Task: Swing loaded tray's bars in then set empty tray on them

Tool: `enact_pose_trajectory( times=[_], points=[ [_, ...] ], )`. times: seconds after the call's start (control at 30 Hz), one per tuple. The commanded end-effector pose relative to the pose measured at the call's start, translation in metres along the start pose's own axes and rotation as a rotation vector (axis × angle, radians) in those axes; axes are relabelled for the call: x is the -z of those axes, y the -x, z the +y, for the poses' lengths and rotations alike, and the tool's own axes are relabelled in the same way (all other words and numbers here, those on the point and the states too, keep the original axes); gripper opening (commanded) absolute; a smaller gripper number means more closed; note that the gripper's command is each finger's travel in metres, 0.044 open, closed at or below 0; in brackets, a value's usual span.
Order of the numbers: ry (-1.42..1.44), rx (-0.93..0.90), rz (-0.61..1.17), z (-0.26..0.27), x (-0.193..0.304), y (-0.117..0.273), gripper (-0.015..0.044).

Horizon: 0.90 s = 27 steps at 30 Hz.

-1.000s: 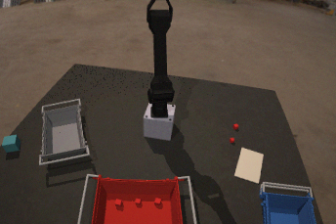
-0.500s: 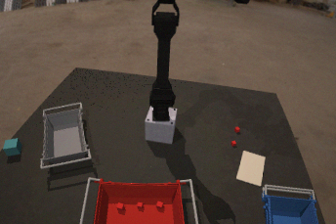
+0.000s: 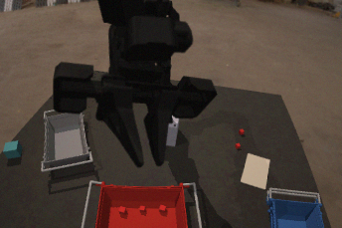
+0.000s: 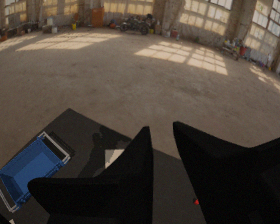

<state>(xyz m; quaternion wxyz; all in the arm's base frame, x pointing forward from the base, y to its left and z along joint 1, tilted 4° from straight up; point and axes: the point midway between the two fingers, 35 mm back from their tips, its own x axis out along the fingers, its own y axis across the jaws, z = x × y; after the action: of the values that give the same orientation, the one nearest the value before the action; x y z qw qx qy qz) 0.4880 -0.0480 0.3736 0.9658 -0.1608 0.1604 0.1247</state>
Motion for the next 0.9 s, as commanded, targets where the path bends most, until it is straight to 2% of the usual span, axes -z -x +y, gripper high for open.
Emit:
enact_pose_trajectory(
  times=[0.0, 0.33, 0.7, 0.87],
  points=[
    [-0.062, 0.027, 0.198, -0.022, 0.069, -0.024, 0.0081],
    [-0.217, 0.056, 0.651, -0.053, 0.226, -0.036, 0.0081],
    [-0.391, -0.019, 1.192, -0.051, 0.398, 0.011, 0.0081],
    [-0.415, -0.042, 1.265, -0.047, 0.418, 0.021, 0.0081]
  ],
)
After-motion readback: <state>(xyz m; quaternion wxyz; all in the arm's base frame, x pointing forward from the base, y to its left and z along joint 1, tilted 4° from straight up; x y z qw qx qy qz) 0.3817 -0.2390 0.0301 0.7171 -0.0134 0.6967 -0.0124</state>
